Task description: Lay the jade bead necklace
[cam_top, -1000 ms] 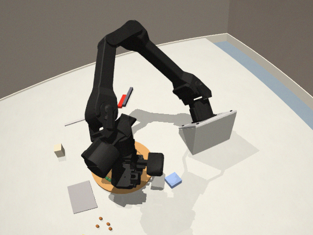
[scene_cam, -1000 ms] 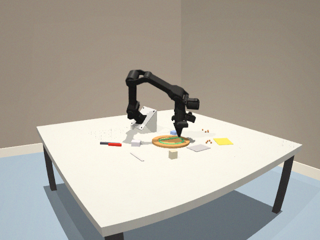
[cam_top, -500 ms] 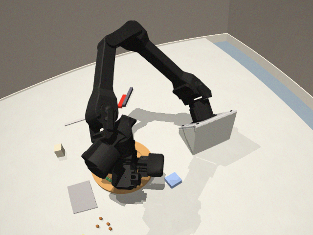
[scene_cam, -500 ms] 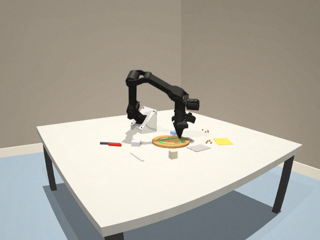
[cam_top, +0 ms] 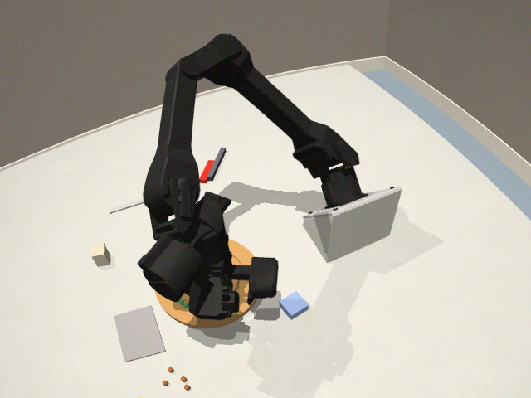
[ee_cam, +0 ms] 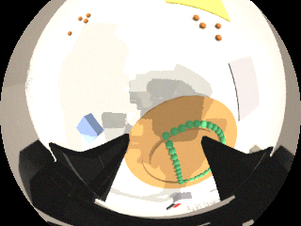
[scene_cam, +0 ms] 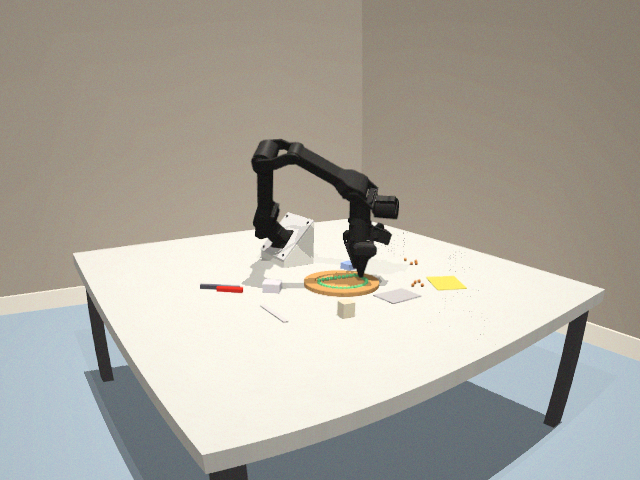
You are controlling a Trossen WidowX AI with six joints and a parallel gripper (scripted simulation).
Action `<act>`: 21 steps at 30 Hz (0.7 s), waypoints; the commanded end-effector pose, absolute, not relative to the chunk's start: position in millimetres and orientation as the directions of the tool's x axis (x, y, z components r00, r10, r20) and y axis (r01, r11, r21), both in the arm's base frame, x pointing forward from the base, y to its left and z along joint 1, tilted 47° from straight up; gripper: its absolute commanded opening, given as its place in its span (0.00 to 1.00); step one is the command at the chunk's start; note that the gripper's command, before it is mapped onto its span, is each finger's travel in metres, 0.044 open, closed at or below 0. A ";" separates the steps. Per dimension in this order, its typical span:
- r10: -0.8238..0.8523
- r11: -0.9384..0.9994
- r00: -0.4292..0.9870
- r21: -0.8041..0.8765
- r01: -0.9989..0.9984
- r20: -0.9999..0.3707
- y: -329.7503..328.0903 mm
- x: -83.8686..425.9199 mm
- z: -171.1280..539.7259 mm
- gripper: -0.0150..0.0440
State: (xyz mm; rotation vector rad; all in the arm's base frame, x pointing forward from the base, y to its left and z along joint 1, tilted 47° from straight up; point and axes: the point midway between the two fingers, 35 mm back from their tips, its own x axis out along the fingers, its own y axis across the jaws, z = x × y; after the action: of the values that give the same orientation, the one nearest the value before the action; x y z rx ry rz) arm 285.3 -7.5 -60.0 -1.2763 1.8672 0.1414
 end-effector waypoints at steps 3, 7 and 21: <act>-0.710 0.479 -0.123 -0.348 -0.806 -0.693 -6.7 285.1 -59.6 1.00; -0.710 0.479 -0.123 -0.348 -0.806 -0.693 -6.7 285.1 -59.6 1.00; -0.709 0.702 -0.123 -0.711 -0.041 -0.694 -29.2 281.1 -13.9 0.56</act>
State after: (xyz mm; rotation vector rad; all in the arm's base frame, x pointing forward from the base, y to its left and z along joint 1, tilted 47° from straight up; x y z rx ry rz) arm 283.5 -16.2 -40.4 -0.9598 1.7797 -0.2523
